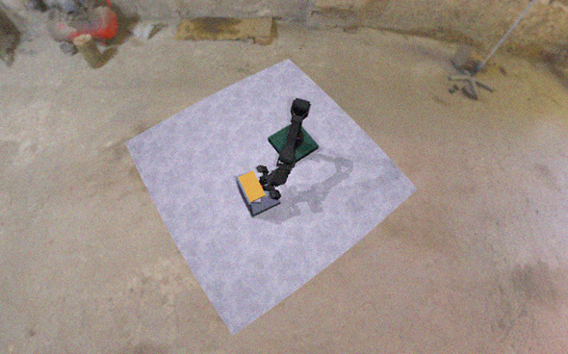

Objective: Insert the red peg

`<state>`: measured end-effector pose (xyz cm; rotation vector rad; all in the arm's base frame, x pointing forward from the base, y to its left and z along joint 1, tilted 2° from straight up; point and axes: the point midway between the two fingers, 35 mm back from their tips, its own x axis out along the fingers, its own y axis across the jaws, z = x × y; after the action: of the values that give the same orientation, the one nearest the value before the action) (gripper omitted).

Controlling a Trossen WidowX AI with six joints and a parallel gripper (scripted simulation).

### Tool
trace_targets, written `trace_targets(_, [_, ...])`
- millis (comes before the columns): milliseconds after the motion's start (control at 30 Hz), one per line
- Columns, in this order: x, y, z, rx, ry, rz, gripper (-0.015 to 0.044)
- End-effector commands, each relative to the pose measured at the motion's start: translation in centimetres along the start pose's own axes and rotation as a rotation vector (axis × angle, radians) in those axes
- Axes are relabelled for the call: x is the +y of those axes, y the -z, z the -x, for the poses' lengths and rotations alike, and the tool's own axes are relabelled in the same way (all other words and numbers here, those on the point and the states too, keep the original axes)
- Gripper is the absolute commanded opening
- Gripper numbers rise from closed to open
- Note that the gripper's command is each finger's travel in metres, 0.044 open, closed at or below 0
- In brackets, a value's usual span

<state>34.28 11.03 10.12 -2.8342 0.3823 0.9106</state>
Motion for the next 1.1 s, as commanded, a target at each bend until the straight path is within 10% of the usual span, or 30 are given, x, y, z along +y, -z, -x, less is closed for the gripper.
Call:
trace_targets(0, [-0.1, 0.3, -0.2, 0.003, 0.004, 0.002, 0.0000])
trace_targets(1067, [0.2, 1.4, -1.6, 0.004, 0.004, 0.002, 0.0000])
